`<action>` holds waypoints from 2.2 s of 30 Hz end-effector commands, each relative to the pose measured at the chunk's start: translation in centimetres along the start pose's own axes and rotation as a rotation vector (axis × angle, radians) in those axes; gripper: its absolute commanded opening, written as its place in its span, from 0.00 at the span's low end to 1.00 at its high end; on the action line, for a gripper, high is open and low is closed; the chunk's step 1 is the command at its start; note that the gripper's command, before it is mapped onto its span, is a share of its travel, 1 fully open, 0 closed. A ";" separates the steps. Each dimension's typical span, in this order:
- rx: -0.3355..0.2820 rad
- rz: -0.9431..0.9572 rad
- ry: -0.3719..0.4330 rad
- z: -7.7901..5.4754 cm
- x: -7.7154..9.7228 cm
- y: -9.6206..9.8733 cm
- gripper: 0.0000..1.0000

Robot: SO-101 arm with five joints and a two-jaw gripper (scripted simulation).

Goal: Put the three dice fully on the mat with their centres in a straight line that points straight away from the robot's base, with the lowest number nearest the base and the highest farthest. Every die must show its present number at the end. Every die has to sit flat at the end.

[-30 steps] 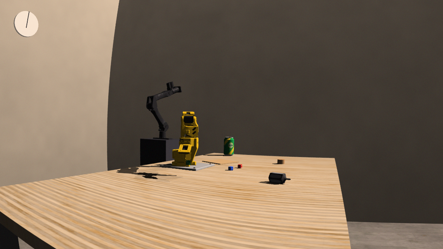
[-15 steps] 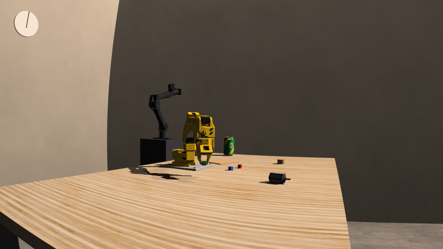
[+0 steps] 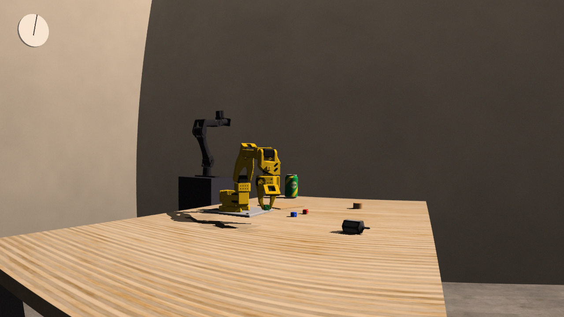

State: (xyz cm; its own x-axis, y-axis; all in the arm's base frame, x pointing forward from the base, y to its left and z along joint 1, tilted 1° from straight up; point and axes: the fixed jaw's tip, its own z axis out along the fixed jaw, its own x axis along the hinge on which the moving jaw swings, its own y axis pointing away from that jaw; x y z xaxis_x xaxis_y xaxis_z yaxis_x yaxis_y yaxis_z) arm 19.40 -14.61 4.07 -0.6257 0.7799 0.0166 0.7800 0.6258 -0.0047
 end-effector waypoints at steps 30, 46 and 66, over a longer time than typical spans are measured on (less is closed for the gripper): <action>0.014 -0.406 0.018 0.5 3.6 9.2 0.00; 0.015 -0.727 0.003 0.5 9.0 15.3 0.00; 0.007 -0.869 -0.011 0.6 12.0 17.5 0.00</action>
State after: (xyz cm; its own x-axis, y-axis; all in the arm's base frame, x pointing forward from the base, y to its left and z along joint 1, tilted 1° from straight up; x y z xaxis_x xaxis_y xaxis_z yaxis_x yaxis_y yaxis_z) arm 25.83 4.36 4.02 -0.9968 0.0795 -0.0090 0.0795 0.9968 0.0009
